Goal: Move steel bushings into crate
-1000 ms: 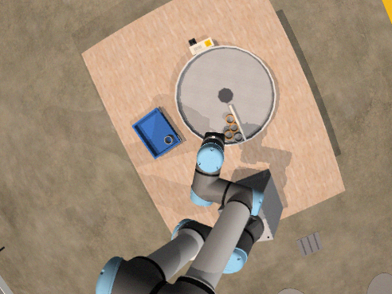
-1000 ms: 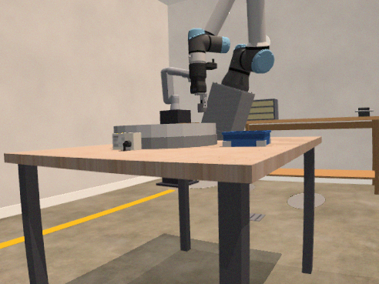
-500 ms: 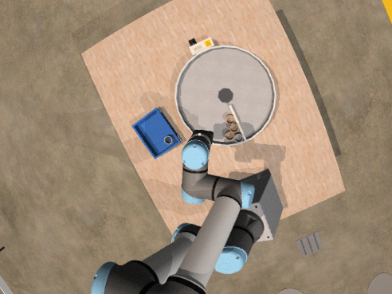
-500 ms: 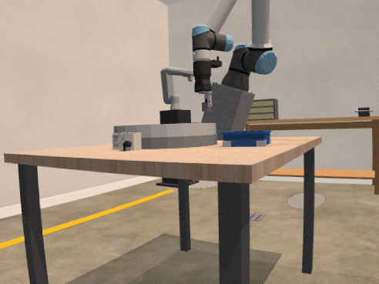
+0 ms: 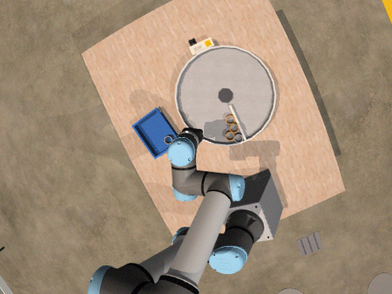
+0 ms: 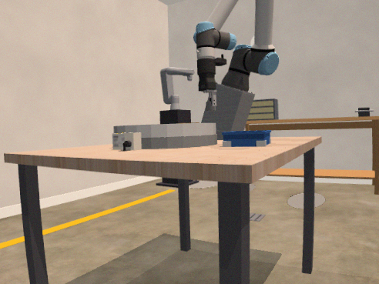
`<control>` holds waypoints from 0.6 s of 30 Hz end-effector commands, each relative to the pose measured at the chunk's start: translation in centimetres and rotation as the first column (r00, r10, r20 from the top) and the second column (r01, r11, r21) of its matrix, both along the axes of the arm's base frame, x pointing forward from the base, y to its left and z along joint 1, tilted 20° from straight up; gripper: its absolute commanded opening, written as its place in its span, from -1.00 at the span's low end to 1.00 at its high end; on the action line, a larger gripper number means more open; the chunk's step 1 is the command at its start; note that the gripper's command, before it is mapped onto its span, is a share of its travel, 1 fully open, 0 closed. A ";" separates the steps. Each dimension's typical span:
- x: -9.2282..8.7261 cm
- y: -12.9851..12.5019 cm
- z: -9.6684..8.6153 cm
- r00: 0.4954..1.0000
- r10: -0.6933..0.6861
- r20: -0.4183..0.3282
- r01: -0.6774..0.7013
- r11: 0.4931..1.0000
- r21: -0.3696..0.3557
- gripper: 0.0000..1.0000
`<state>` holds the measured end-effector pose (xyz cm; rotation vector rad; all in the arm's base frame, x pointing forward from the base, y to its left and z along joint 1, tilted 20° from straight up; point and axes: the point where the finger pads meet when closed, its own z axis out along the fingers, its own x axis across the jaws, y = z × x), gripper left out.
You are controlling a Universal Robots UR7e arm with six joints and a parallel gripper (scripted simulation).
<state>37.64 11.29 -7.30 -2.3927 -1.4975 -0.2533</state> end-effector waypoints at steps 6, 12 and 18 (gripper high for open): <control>2.1 3.0 1.1 1.000 0.000 0.000 0.000 1.000 -0.002 -1.00; 2.1 3.0 1.1 1.000 0.000 0.000 0.000 1.000 -0.002 -1.00; 4.9 7.3 2.7 1.000 0.000 0.001 0.000 1.000 -0.001 -1.00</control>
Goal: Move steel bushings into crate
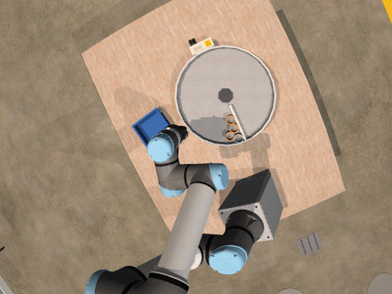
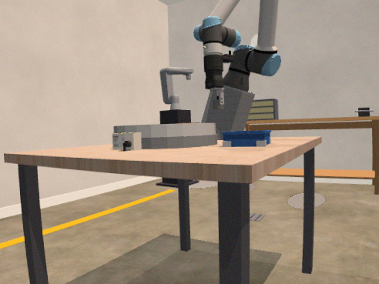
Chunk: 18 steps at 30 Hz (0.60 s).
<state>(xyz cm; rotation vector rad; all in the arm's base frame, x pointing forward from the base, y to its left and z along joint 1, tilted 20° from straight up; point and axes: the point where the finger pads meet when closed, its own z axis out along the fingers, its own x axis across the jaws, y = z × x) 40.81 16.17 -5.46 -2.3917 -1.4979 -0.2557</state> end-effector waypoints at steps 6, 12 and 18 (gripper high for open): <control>1.7 2.5 0.9 1.000 -0.001 -0.001 0.001 1.000 -0.002 -1.00; 2.2 3.2 1.2 1.000 0.000 0.000 0.000 1.000 -0.002 -1.00; 4.5 6.7 2.5 1.000 0.000 0.000 0.000 1.000 -0.001 -1.00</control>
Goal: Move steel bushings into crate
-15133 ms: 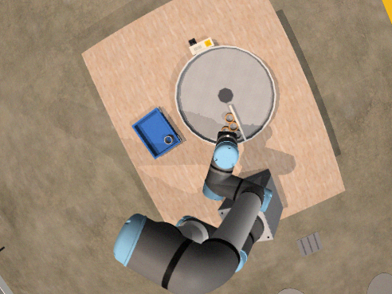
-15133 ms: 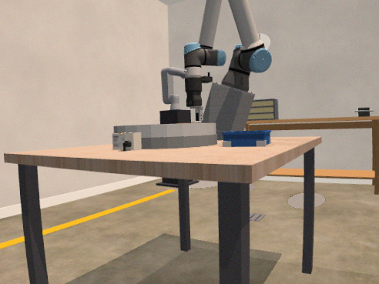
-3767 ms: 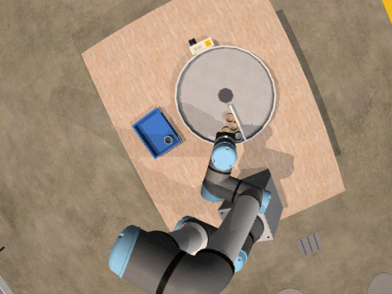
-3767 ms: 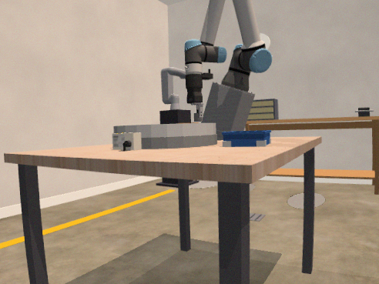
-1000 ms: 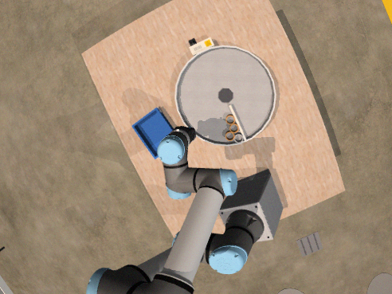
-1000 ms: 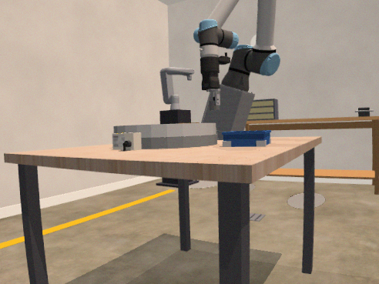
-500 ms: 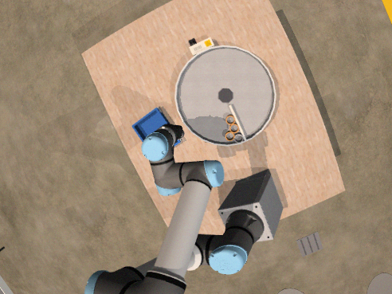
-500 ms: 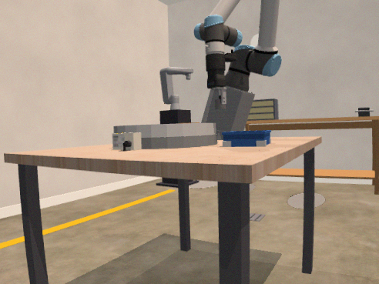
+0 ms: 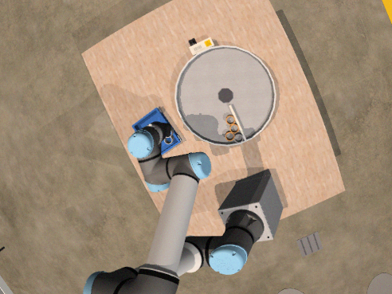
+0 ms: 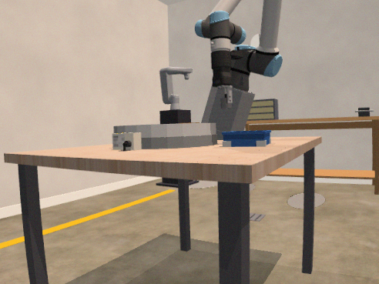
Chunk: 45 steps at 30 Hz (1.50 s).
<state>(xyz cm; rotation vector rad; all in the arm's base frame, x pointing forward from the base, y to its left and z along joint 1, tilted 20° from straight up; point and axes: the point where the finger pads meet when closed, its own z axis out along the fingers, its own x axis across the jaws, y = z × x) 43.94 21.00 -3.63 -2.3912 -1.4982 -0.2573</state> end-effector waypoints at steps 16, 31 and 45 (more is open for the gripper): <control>4.2 6.2 2.3 1.000 0.000 -0.001 0.000 1.000 -0.002 -1.00; 4.7 6.7 2.4 1.000 -0.001 -0.003 0.001 1.000 -0.003 -1.00; 4.8 7.0 1.9 1.000 -0.001 -0.003 0.001 1.000 -0.004 -1.00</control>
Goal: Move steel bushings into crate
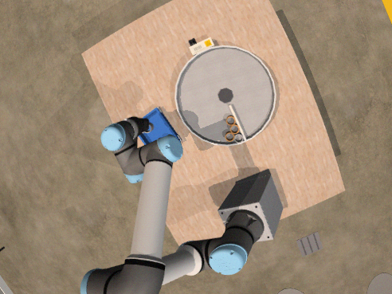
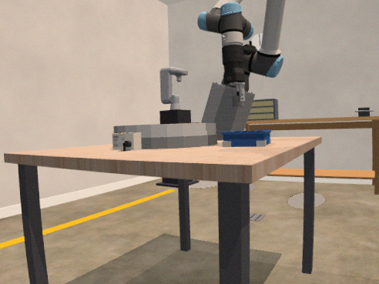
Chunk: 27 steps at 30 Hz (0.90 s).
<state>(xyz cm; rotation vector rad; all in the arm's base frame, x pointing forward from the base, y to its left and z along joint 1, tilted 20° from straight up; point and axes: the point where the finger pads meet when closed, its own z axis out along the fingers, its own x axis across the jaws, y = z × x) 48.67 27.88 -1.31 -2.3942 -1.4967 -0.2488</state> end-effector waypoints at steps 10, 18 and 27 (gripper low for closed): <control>0.0 0.9 -2.4 1.000 0.000 0.001 0.000 1.000 0.000 -1.00; 0.0 1.2 -3.3 1.000 0.000 0.001 0.000 1.000 0.000 -1.00; 0.0 1.8 -4.8 1.000 0.000 0.001 0.000 1.000 0.000 -1.00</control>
